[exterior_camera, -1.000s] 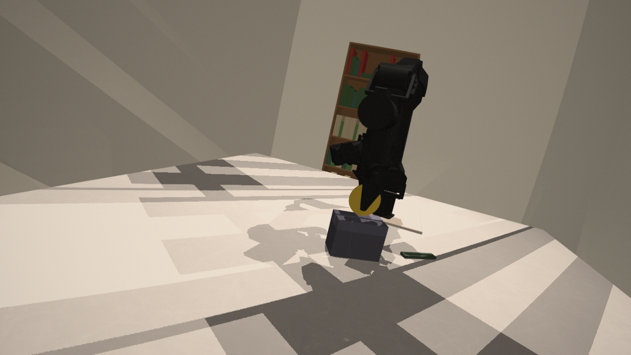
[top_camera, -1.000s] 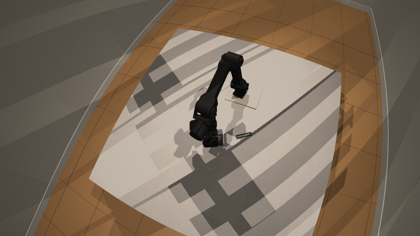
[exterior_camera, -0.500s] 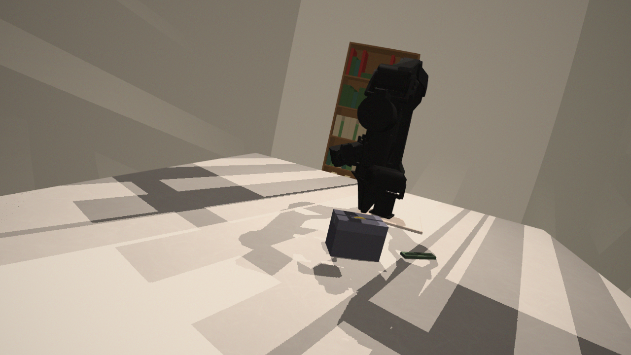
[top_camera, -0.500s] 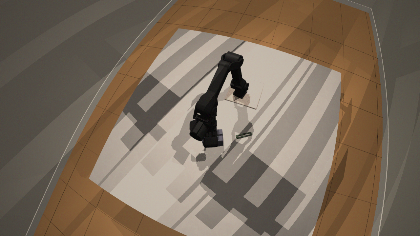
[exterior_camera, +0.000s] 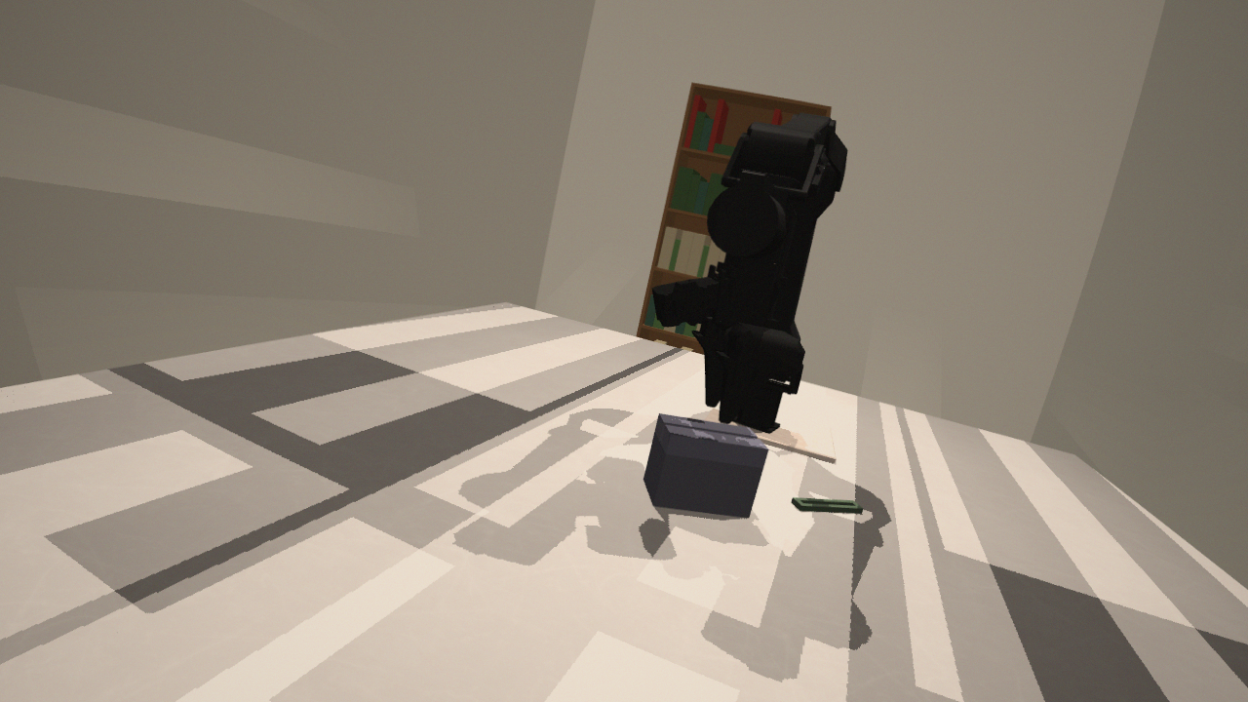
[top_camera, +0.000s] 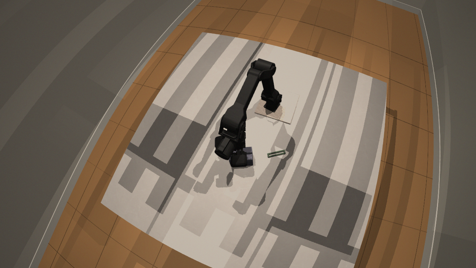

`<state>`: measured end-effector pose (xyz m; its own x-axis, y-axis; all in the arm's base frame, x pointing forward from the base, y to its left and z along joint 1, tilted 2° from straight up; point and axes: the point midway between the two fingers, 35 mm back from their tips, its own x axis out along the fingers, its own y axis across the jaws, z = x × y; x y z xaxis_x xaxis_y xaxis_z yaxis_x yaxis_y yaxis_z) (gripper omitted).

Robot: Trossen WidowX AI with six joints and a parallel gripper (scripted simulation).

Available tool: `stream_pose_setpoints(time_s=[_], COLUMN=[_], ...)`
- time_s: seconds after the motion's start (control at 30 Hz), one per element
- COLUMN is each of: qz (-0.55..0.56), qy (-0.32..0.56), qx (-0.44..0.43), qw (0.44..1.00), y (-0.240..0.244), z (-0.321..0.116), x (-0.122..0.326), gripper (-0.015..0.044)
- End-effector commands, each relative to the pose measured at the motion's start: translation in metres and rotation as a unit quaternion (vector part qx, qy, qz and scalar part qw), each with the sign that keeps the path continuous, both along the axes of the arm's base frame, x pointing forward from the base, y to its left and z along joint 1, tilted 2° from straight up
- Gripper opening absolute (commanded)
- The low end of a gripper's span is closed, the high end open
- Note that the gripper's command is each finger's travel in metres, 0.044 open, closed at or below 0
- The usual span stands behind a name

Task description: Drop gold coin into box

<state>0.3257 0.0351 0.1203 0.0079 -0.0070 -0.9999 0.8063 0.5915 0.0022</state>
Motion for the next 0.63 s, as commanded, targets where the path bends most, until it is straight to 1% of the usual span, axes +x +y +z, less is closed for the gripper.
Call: stream_pose_setpoints(time_s=[0.0, 0.1, 0.17, 0.27, 0.6], qz=[0.000, 0.000, 0.000, 0.000, 0.000], qy=[-0.003, -0.003, -0.003, -0.002, -0.002], qx=[0.000, 0.000, 0.000, 0.000, 0.000], qw=[1.000, 1.000, 1.000, 1.000, 1.000], y=[0.000, 0.000, 0.000, 0.000, 0.000], z=[0.012, 0.016, 0.030, 0.055, 0.057], x=[0.001, 0.001, 0.000, -0.003, -0.003], gripper=[0.0318, 0.0397, 0.0440, 0.0440, 0.0440])
